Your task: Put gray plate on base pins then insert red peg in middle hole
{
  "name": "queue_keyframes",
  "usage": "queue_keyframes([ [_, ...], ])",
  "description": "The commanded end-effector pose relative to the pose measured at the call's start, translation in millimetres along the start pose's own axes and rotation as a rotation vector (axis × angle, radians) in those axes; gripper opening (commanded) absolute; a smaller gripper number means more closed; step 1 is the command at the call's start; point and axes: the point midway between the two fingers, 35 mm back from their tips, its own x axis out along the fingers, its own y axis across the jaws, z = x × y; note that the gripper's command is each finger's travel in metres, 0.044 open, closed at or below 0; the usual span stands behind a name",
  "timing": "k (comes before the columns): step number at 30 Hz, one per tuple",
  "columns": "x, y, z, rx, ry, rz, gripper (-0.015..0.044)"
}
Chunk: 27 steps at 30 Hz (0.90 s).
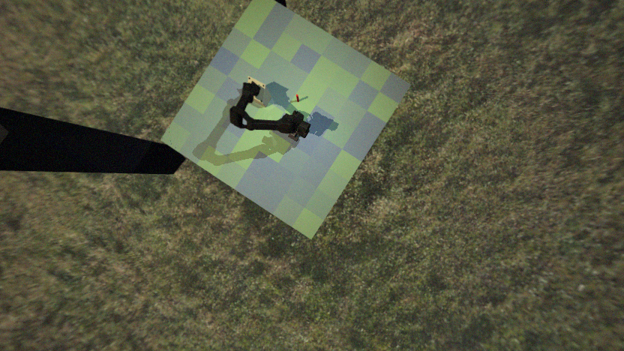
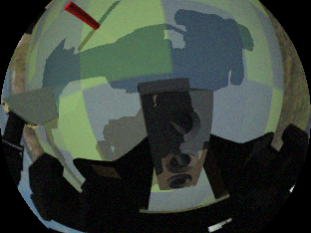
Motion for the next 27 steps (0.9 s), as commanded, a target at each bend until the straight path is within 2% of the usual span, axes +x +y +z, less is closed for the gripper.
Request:
queue_keyframes([
  [1,7.7,1.5,0.1,-0.008,0.005,0.004,0.0],
  [10,21.3,1.8,-0.3,-0.008,0.006,0.004,0.0],
  [18,16.7,0.5,-0.7,0.001,0.001,0.002,0.0],
  [27,16.7,0.5,-0.7,0.001,0.001,0.002,0.0236],
])
